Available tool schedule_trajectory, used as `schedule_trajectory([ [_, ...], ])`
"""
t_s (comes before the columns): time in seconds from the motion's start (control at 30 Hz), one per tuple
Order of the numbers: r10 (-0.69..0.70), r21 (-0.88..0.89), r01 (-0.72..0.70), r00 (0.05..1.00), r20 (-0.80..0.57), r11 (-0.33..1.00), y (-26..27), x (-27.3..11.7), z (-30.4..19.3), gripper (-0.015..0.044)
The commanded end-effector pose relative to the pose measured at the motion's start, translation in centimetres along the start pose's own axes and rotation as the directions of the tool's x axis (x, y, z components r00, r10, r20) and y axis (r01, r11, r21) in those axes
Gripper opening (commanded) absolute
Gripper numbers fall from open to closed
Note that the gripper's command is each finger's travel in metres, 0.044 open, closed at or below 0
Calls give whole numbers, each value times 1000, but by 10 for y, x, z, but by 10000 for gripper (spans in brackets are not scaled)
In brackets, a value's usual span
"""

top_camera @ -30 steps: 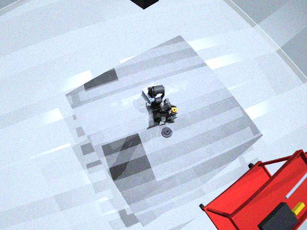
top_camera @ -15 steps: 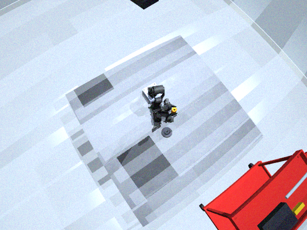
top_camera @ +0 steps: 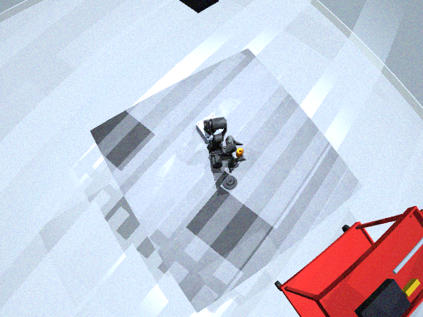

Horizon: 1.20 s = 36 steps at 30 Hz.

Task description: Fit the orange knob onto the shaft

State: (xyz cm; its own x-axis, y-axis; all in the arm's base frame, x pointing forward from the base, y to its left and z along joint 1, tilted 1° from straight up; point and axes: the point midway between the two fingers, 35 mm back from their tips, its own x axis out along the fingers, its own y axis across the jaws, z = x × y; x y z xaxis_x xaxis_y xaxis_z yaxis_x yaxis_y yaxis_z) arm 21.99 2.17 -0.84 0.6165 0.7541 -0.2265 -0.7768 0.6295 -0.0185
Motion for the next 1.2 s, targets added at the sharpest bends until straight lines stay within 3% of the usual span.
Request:
schedule_trajectory([
  [0.0,0,1,0,1000,2,1000,-3,-2,8,440],
  [0.37,-1,-3,1,1000,0,1000,-2,-17,74,440],
  [0.57,-1,-3,1,1000,0,1000,-1,-18,78,440],
  [0.63,19,22,-17,998,-53,1000,-3,-14,76,440],
  [0.7,71,86,-55,977,-201,995,-5,-5,70,440],
  [0.8,143,165,-77,887,-439,983,-5,5,65,440],
  [0.93,174,190,-51,677,-715,980,-2,7,69,440],
  [1.1,59,62,-3,340,-939,998,0,-7,96,440],
  [1.17,0,0,1,253,-967,1000,0,-13,108,440],
])
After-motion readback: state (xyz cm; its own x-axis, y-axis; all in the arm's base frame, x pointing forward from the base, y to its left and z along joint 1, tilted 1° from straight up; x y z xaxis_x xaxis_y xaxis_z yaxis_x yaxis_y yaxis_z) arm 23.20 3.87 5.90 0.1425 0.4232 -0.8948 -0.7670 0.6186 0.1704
